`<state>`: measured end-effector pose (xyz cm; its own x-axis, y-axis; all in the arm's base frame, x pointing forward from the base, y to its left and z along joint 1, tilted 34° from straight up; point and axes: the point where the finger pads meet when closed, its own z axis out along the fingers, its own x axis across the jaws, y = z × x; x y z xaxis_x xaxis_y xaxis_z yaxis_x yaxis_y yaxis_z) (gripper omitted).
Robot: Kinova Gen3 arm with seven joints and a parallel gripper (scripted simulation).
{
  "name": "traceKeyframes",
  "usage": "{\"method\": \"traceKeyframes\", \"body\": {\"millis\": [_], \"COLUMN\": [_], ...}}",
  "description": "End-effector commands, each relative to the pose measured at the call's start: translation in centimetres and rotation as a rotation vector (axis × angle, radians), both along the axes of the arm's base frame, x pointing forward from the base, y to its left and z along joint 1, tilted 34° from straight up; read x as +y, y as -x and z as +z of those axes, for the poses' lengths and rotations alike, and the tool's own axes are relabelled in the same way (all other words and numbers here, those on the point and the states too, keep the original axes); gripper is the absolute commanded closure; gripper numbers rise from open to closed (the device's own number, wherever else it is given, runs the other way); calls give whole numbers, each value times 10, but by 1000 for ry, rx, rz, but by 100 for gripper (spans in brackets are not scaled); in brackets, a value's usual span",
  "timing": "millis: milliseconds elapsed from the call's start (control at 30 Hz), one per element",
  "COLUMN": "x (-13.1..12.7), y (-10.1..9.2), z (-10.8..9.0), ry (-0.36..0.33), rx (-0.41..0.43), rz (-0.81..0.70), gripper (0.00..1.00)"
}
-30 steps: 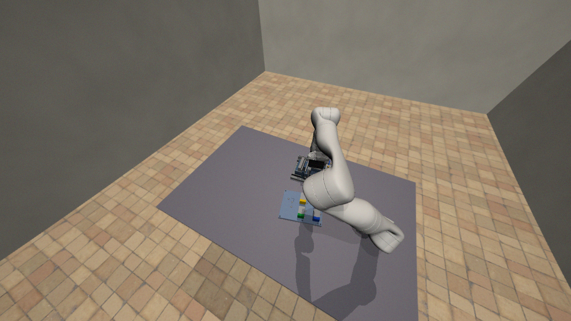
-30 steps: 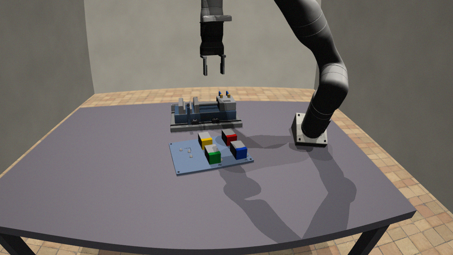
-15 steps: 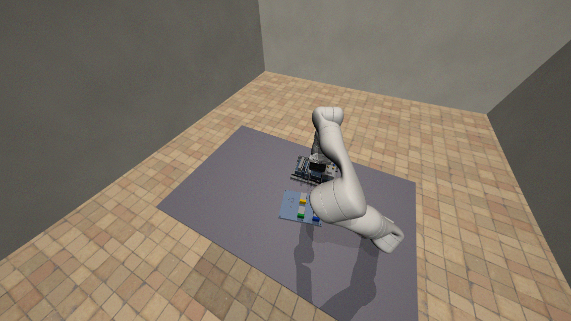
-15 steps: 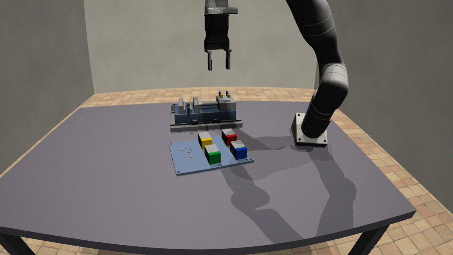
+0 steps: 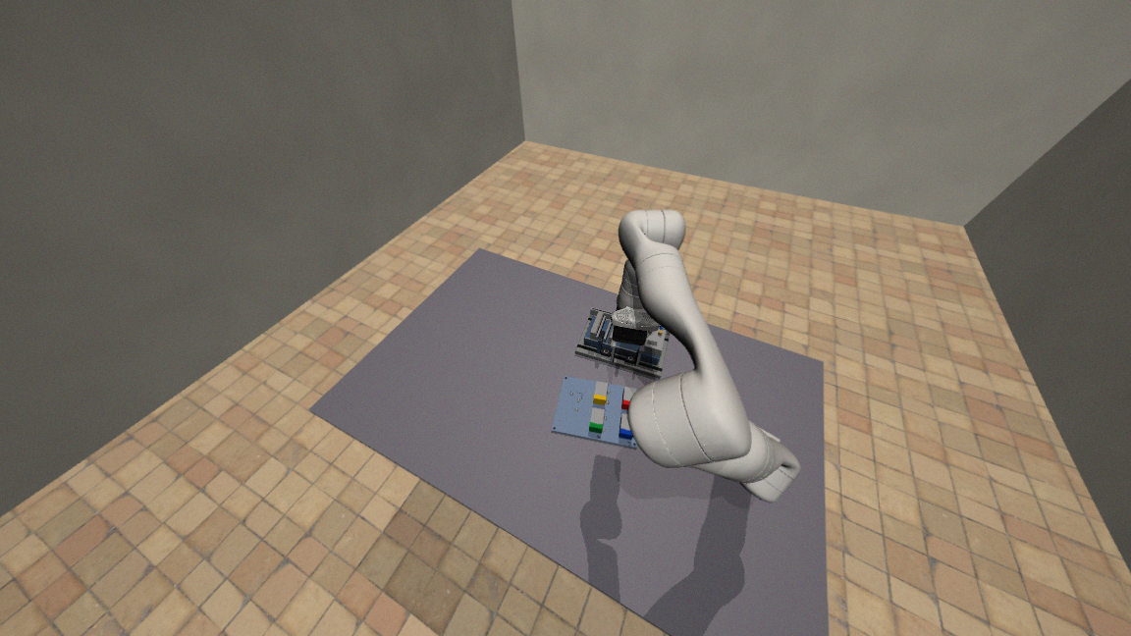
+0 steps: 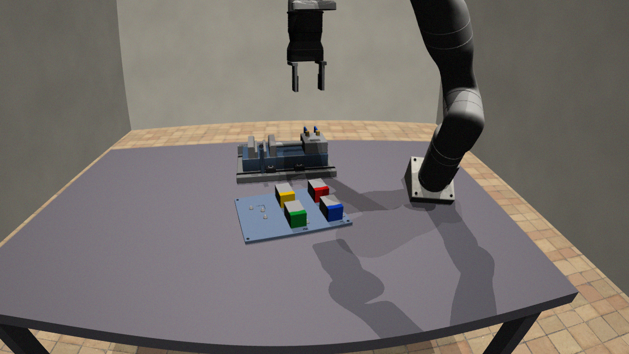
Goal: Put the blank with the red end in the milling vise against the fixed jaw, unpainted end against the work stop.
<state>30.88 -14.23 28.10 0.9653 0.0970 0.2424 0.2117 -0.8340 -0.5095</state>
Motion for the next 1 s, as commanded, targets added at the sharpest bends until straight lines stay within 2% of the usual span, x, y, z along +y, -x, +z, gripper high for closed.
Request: {"method": "traceKeyframes", "body": {"millis": [0, 200, 967], "x": [2, 5, 2], "y": [0, 2, -1], "z": [7, 17, 8], "ry": [5, 8, 8], "rx": [-11, -16, -17], "rz": [3, 5, 5], "gripper": [0, 0, 0]}}
